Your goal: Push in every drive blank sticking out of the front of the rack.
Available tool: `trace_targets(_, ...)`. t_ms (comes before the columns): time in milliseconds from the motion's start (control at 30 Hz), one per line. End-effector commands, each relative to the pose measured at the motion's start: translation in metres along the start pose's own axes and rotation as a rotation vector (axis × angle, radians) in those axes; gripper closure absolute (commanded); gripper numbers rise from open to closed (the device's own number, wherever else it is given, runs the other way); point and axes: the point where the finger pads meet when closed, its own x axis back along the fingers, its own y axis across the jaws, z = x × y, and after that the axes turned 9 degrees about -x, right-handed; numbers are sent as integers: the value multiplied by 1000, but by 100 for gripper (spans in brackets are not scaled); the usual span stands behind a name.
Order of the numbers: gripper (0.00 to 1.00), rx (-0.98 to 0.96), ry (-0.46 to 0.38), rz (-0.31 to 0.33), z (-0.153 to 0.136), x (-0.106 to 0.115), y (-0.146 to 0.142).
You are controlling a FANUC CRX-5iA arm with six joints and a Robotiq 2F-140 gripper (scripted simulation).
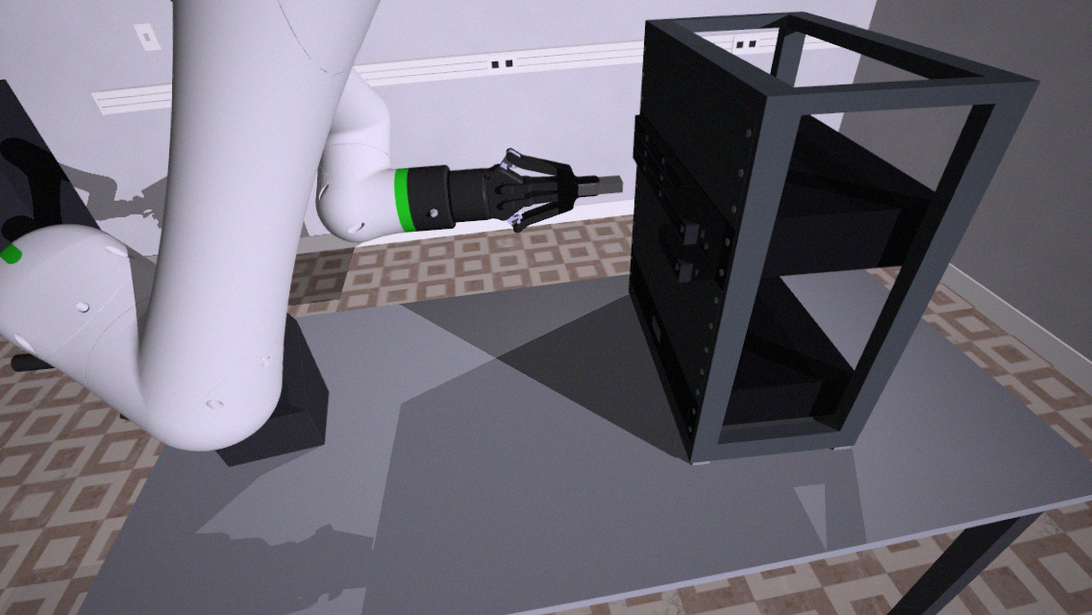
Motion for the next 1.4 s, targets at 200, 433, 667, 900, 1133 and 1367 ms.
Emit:
trace_targets(200, 90, -1, 0, 1, 16, 0, 5)
trace_targets(433, 90, -1, 0, 1, 53, 0, 17)
trace_targets(667, 90, -1, 0, 1, 81, 1, 27)
trace_targets(900, 90, -1, 0, 1, 108, 1, 36)
trace_targets(1133, 90, -1, 0, 1, 116, 1, 38)
trace_targets(1367, 90, -1, 0, 1, 116, -3, 38)
